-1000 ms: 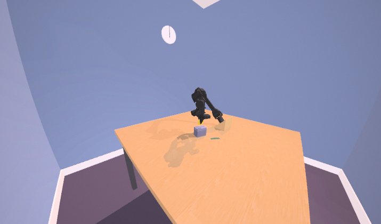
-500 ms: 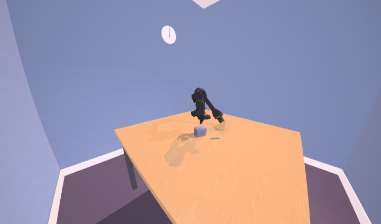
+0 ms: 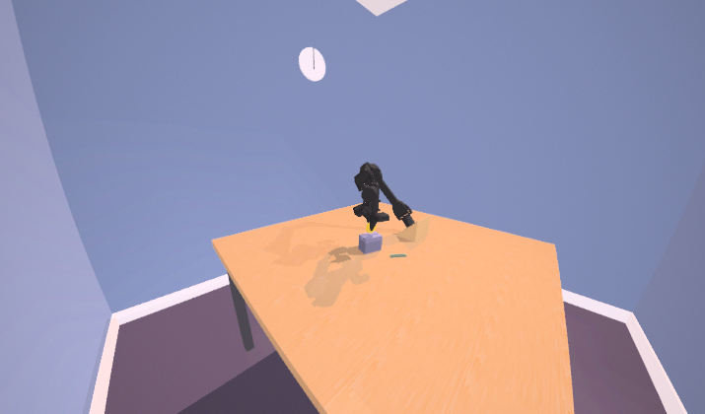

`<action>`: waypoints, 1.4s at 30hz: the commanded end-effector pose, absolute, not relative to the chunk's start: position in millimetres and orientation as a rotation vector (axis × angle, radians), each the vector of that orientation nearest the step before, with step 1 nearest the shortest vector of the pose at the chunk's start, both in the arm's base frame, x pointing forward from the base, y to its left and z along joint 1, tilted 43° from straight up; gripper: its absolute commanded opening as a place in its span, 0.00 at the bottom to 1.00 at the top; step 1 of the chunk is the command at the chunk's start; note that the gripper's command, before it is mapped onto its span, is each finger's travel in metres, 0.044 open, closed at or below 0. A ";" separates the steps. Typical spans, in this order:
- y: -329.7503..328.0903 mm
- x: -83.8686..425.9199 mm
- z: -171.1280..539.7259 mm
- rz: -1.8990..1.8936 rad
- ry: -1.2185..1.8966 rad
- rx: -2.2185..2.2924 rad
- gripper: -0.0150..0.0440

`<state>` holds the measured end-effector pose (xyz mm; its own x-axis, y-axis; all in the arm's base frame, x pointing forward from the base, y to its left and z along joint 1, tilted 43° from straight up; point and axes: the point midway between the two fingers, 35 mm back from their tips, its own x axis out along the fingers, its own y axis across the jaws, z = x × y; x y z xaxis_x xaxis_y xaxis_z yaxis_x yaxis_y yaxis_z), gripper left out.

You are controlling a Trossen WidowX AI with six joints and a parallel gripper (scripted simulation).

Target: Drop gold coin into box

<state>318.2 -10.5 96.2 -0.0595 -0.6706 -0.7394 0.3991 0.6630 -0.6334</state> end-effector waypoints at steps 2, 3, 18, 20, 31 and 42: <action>-13.1 316.2 93.9 -0.890 1.379 -0.258 0.25; -13.2 316.2 93.7 -0.890 1.379 -0.258 0.25; -16.3 316.9 90.7 -0.892 1.378 -0.257 0.25; -16.6 316.8 90.3 -0.892 1.378 -0.257 0.25; -15.5 317.8 90.5 -0.889 1.374 -0.250 0.43; -15.5 317.8 90.5 -0.889 1.374 -0.250 0.53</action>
